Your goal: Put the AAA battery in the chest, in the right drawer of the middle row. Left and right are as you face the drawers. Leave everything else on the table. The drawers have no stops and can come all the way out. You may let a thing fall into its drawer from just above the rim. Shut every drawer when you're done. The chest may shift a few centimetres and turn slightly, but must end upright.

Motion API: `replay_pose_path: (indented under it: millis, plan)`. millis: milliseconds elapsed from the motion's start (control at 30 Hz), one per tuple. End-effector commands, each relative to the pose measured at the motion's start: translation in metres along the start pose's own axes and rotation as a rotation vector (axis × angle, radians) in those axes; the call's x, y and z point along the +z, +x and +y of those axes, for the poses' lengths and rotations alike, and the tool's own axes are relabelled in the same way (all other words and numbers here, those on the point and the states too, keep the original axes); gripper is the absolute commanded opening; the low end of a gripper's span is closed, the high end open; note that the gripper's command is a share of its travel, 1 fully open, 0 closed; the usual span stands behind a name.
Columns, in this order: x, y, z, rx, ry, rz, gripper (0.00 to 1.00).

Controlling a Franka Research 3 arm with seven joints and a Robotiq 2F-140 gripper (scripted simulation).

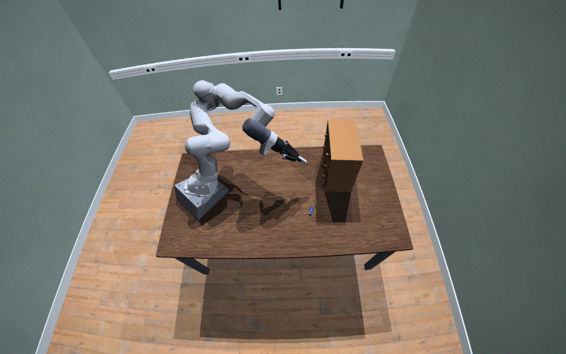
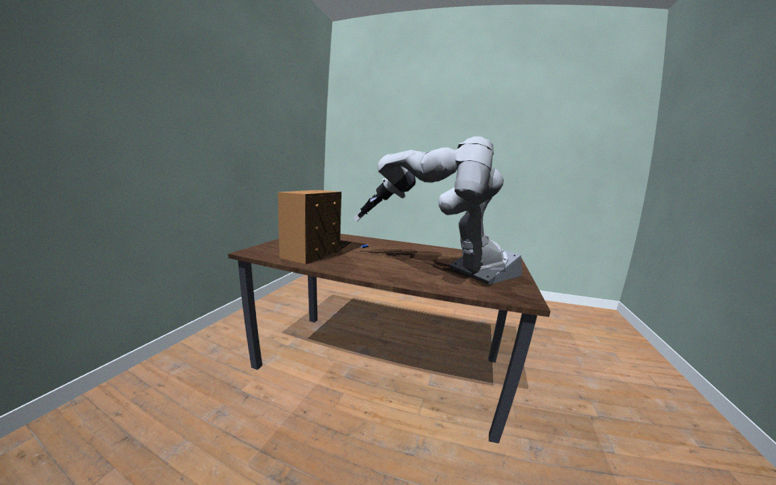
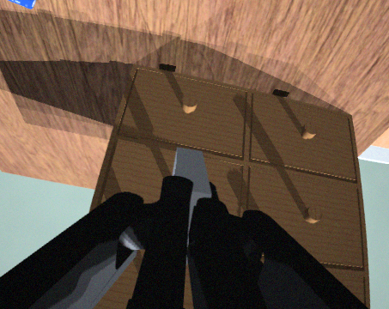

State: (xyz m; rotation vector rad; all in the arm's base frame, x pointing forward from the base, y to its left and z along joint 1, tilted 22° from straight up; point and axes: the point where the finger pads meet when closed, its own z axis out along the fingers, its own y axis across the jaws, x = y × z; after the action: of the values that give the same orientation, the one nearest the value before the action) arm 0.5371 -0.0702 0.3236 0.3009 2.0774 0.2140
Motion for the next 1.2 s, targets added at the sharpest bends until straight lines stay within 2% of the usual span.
replay_pose_path:
  millis: [0,133,267,333,500,700,833,1167]
  plan:
    - [-0.009,0.005,0.003,0.036,-0.006,0.093,0.10]
    - [-0.025,0.005,0.003,0.036,-0.007,0.194,0.10]
    - [-0.048,0.005,0.003,0.036,-0.010,0.331,0.10]
    - [-0.048,0.005,0.003,0.036,-0.010,0.331,0.10]
    - [-0.078,0.006,0.003,0.035,-0.013,0.517,0.10]
    - [-0.104,0.006,0.003,0.034,-0.016,0.674,0.10]
    - [-0.115,0.006,0.003,0.034,-0.017,0.740,0.10]
    - [-0.122,0.006,0.003,0.034,-0.018,0.786,0.10]
